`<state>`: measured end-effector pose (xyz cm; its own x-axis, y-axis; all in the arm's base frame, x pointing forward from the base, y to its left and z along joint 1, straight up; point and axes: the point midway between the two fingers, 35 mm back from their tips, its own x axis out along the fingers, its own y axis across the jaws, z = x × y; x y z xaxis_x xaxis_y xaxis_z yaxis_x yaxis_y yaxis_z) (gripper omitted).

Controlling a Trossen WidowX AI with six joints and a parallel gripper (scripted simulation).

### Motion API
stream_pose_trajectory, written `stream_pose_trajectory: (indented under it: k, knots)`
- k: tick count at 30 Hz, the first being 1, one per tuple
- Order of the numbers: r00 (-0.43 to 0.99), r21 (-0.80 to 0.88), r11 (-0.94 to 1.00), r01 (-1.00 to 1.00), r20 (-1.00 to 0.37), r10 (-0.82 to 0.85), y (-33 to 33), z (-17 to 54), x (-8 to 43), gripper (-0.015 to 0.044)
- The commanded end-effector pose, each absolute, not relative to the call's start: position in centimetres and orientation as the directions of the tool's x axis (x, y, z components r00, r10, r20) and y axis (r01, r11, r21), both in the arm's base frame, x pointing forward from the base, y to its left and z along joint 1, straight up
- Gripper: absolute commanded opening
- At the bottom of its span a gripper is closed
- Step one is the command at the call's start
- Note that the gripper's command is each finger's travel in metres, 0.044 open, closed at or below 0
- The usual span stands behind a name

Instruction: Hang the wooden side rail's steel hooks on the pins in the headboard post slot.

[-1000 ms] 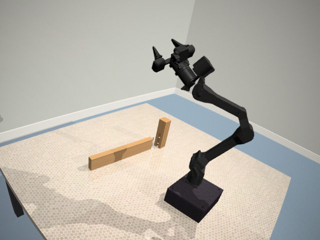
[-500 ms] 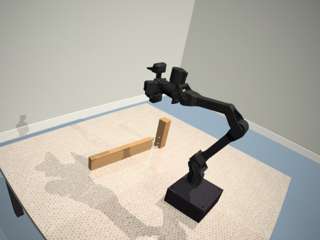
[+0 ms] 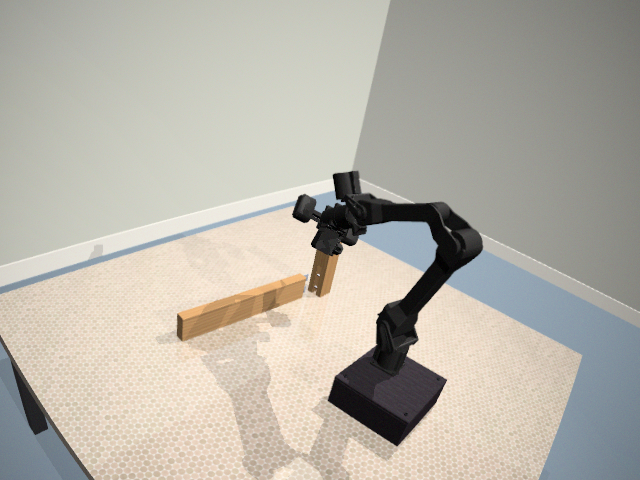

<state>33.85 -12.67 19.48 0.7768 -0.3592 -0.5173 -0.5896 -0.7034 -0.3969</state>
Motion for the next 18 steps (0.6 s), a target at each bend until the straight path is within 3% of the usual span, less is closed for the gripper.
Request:
stream_pose_trajectory:
  k: [1,5,18]
  knots:
    - [0.627,-0.117,-0.809,-0.576,-0.699,-0.344,-15.0,13.0,30.3,0.0440]
    - [0.542,-0.006,-0.857,-0.516,-0.777,-0.321,-15.8,10.1,28.1,0.0440]
    - [0.539,-0.002,-0.858,-0.513,-0.779,-0.320,-15.8,10.0,28.0,0.0440]
